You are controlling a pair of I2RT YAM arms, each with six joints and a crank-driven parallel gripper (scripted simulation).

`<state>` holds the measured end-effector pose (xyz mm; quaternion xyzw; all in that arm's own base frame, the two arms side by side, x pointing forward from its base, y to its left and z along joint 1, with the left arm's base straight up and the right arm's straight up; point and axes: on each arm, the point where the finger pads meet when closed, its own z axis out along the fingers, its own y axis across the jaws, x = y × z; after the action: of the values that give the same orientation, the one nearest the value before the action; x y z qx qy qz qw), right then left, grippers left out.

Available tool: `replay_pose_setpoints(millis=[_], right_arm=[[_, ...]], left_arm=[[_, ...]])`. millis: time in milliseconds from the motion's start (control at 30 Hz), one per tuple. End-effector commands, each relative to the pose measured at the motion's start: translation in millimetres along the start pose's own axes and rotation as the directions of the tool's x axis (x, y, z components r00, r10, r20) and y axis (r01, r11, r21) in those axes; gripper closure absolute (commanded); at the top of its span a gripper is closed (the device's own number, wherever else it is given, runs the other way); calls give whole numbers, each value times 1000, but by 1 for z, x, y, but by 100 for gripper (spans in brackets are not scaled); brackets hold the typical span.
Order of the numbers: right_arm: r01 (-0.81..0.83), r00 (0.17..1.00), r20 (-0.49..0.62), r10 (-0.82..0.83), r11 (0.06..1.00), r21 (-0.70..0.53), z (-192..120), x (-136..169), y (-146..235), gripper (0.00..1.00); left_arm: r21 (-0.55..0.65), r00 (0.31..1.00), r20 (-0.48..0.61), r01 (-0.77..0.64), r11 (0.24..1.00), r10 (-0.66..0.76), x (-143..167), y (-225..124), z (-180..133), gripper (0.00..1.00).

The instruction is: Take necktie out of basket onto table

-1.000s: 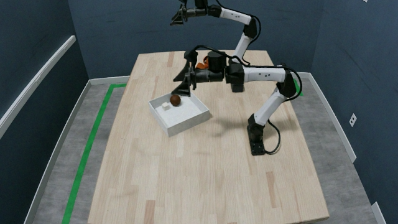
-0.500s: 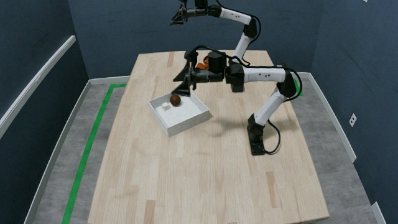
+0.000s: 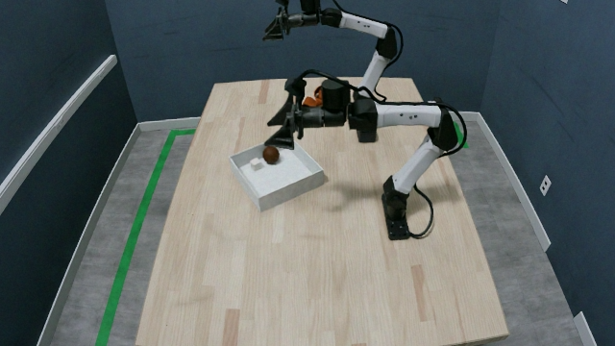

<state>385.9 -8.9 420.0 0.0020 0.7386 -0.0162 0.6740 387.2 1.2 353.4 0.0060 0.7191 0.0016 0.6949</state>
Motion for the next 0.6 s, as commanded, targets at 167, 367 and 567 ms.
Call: replay_pose_setpoints(millis=[167,367,567], right_arm=[[-8,999,41,8,1000,1,-4,-4,2,0],[-8,999,45,8,1000,1,-4,3,2,0],[-8,999,45,8,1000,1,-3,12,2,0]], left_arm=[[0,1000,13,0,1000,0,-2,0,-3,0],[0,1000,14,0,1000,0,-2,0,-3,0],[0,1000,14,0,1000,0,-2,0,-3,0]])
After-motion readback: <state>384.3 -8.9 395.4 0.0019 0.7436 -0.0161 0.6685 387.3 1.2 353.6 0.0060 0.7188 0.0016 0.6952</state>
